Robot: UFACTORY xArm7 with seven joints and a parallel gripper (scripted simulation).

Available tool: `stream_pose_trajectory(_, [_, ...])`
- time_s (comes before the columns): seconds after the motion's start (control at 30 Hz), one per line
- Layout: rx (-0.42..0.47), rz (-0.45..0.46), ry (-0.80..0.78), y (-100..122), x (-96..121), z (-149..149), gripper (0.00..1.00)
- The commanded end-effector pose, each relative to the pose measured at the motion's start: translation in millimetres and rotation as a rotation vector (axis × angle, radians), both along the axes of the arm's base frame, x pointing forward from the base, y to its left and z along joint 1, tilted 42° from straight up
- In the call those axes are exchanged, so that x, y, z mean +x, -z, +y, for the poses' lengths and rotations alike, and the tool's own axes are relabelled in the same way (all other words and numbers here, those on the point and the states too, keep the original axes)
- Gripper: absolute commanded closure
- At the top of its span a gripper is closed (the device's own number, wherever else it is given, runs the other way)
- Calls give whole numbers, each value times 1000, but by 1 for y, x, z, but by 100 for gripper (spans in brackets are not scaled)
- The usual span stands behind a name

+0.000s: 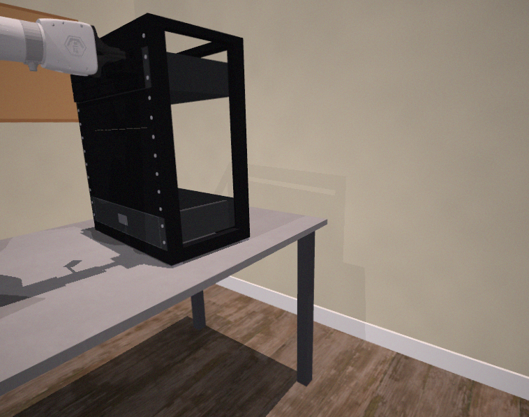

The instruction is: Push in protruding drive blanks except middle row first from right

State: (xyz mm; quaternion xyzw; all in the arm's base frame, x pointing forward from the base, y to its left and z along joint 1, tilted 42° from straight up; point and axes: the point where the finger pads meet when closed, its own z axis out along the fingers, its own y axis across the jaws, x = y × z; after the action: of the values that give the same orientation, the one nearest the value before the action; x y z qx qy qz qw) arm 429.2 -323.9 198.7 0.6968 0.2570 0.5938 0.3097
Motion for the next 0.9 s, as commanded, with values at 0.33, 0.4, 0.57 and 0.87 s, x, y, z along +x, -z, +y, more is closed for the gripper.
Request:
stream_pose_trajectory(0.33, [-3,-3,2,-2,3,-2,100])
stream_pose_trajectory(0.4, [-3,-3,2,-2,3,-2,100])
stream_pose_trajectory(0.57, [-3,-3,2,-2,4,-2,100])
stream_pose_trajectory(0.87, [-3,-3,2,-1,6,-2,100])
